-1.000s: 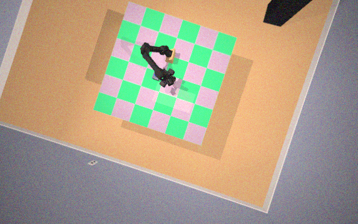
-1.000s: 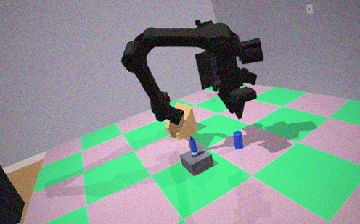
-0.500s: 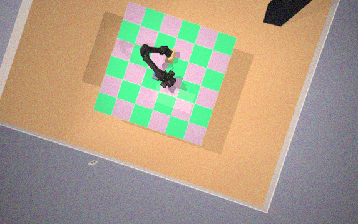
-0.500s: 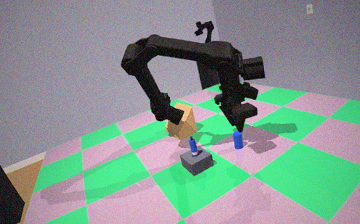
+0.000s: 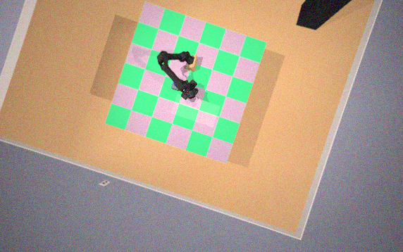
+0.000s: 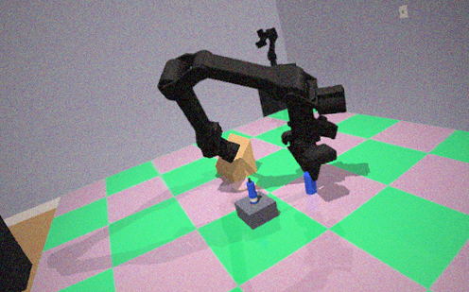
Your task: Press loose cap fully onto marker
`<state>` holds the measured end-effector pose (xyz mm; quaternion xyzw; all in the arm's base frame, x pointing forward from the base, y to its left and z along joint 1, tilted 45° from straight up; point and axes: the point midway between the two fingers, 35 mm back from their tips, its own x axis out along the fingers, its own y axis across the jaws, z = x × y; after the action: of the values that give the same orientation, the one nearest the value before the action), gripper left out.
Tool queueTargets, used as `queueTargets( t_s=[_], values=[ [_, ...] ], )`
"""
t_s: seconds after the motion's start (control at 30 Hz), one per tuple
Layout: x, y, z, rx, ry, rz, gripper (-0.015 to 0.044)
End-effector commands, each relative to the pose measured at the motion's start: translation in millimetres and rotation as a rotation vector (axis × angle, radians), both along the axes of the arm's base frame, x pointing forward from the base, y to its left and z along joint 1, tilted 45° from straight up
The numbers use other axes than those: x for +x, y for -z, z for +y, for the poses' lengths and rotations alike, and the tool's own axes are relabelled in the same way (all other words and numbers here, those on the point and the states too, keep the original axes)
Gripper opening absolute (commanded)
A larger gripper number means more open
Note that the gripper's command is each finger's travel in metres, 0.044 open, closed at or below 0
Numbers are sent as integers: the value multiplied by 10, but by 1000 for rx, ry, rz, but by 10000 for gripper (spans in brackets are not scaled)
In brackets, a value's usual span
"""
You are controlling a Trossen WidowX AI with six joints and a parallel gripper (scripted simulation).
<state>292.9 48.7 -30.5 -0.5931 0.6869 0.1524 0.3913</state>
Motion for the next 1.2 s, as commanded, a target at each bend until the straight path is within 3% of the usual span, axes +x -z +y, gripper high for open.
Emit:
queueTargets(
  t_s=[0.0, 0.53, 0.67, 0.97, 1.07, 1.17],
  values=[
    [-9, 64, -53, -7, -4, 8, 246],
    [-23, 221, -219, -9, -4, 8, 246],
    [-26, 222, -218, -9, -4, 8, 141],
    [-23, 222, -218, -9, -4, 8, 81],
    [-19, 192, -185, -9, -4, 8, 2],
    [-13, 131, -118, -8, -4, 8, 0]
  ],
)
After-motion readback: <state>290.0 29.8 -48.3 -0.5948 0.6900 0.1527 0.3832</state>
